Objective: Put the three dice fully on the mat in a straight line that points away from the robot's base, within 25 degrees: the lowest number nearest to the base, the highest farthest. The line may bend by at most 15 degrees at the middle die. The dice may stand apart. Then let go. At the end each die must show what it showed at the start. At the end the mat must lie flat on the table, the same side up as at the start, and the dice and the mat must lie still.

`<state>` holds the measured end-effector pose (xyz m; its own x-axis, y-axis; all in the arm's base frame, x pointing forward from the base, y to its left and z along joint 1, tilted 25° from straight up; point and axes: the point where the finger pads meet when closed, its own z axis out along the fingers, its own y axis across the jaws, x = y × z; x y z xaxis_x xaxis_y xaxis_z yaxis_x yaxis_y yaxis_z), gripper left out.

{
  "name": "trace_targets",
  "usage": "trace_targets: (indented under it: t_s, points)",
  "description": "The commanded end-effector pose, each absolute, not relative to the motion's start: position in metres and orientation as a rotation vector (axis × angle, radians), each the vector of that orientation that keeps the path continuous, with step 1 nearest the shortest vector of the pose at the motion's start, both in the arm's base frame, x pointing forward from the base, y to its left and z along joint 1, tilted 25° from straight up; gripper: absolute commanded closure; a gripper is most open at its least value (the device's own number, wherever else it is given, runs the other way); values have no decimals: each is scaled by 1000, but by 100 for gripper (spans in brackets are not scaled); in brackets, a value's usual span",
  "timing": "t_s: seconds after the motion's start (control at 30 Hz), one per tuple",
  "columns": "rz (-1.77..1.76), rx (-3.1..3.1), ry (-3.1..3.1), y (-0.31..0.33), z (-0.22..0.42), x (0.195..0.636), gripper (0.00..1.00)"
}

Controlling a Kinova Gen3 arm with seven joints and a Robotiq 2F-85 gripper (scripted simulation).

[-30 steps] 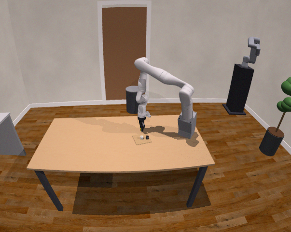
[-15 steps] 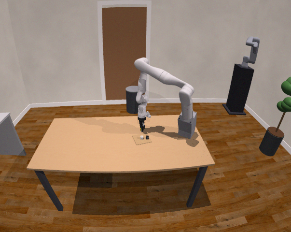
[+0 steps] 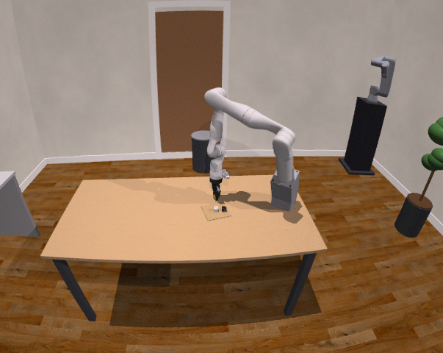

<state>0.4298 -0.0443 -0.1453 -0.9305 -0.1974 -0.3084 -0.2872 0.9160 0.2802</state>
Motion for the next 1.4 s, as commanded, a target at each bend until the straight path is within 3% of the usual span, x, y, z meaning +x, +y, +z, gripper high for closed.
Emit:
trace_targets:
  t_s: [0.0,0.23,0.27,1.37]
  points:
    - [468,-361,2802,-45,-145,430,59]
    - [468,-361,2802,-45,-145,430,59]
    - [468,-361,2802,-45,-145,430,79]
    - [468,-361,2802,-45,-145,430,79]
